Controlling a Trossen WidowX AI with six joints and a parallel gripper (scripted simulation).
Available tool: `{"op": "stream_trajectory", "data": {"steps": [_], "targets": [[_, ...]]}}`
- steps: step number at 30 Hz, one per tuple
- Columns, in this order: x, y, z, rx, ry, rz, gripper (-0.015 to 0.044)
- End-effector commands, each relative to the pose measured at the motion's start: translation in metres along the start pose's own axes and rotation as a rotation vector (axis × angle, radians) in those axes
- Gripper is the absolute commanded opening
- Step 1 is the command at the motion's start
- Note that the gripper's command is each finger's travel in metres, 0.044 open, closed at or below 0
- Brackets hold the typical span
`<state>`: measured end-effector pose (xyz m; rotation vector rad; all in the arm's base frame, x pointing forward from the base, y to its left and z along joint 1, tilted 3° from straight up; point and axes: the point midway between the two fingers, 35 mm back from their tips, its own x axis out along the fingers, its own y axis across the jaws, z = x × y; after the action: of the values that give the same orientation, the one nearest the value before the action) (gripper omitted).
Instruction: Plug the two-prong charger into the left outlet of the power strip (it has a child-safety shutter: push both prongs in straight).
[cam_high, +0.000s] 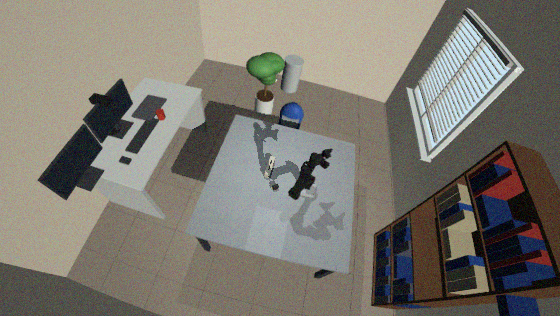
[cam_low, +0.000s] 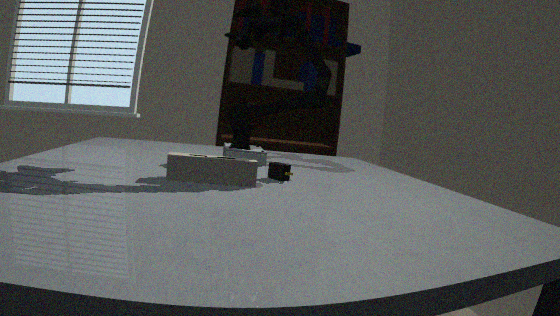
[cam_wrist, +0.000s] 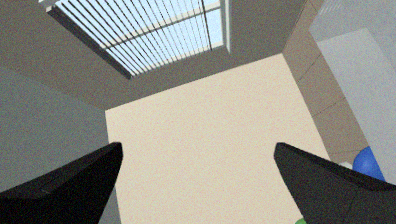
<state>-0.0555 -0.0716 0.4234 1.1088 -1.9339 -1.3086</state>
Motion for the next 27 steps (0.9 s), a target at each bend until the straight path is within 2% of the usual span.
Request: {"op": "stream_trajectory", "data": {"steps": [1,27], "targets": [[0.013,-0.008,-0.007,-0.065,0.047,-0.063,0.044],[0.055,-0.062,-0.057,-0.468,0.358,-0.323,0.044]]}}
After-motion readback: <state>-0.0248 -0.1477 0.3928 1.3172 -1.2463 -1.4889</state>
